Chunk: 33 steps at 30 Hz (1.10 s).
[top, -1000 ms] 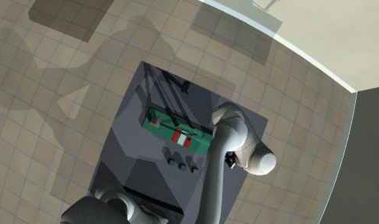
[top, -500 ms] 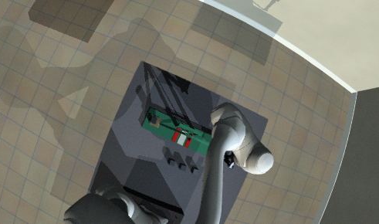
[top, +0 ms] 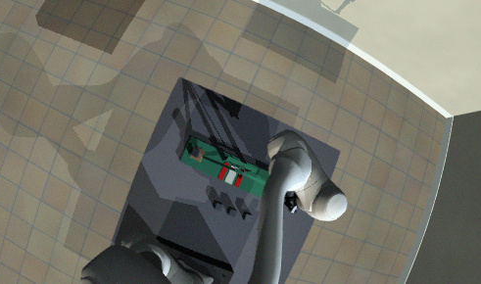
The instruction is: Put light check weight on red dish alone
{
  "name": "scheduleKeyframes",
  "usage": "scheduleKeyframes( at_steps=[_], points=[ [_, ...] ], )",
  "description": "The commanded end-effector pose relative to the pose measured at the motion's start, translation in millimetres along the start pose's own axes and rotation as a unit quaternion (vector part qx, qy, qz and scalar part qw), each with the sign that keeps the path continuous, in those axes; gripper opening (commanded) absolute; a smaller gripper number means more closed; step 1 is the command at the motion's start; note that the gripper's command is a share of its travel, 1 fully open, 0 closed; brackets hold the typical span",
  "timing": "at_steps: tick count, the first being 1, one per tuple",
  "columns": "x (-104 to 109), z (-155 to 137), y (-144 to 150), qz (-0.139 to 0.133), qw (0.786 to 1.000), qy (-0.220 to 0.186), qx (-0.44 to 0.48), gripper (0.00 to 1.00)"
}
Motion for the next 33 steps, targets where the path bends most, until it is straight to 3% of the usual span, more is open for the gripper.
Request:
scheduleKeyframes(
  at_steps=[1,33],
  points=[
    [0.1,0.0,0.0,0.0,1.0,0.0,0.0,0.24],
    [-2.7,0.0,0.0,0.0,1.0,0.0,0.0,0.24]
  ],
)
Point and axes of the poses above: the point where the finger pads meet when closed, its own x axis back along the fingers, its own y axis across the jaws, z = x × y, the point moved 5 cm from there along x, back along the fingers, and after that the axes turned 15 degrees about x, right-handed, at the moved point
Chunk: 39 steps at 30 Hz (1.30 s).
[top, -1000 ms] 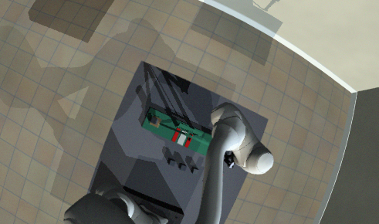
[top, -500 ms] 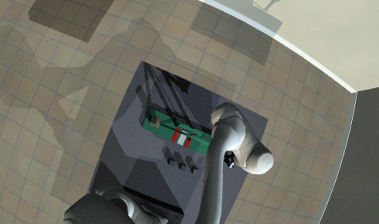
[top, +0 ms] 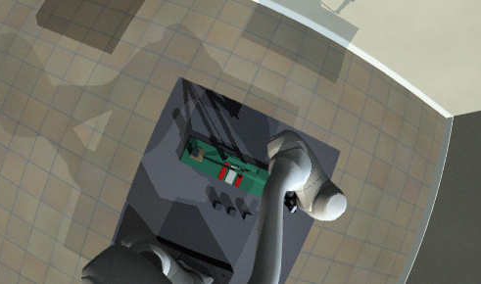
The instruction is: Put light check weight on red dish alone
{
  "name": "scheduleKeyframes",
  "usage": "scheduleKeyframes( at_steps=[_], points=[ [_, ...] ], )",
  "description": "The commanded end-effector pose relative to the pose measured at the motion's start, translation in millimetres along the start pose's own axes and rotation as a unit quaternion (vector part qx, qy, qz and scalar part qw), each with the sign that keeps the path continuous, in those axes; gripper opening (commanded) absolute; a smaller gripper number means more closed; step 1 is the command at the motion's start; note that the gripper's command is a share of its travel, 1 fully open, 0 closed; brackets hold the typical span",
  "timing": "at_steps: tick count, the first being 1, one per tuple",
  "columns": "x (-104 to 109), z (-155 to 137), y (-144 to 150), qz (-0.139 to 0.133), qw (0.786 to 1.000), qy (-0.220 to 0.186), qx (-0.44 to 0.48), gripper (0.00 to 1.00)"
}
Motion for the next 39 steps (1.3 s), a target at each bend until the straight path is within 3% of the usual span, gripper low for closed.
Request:
scheduleKeyframes(
  at_steps=[1,39],
  points=[
    [-0.3,0.0,0.0,0.0,1.0,0.0,0.0,0.24],
    [-20.9,-3.6,-1.0,0.0,1.0,0.0,0.0,0.24]
  ],
)
Point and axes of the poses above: the point where the finger pads meet when closed, its own x axis back along the fingers, its own y axis across the jaws, z = x × y, the point moved 5 cm from there along x, back along the fingers, and after that the axes turned 15 degrees about x, right-handed, at the moved point
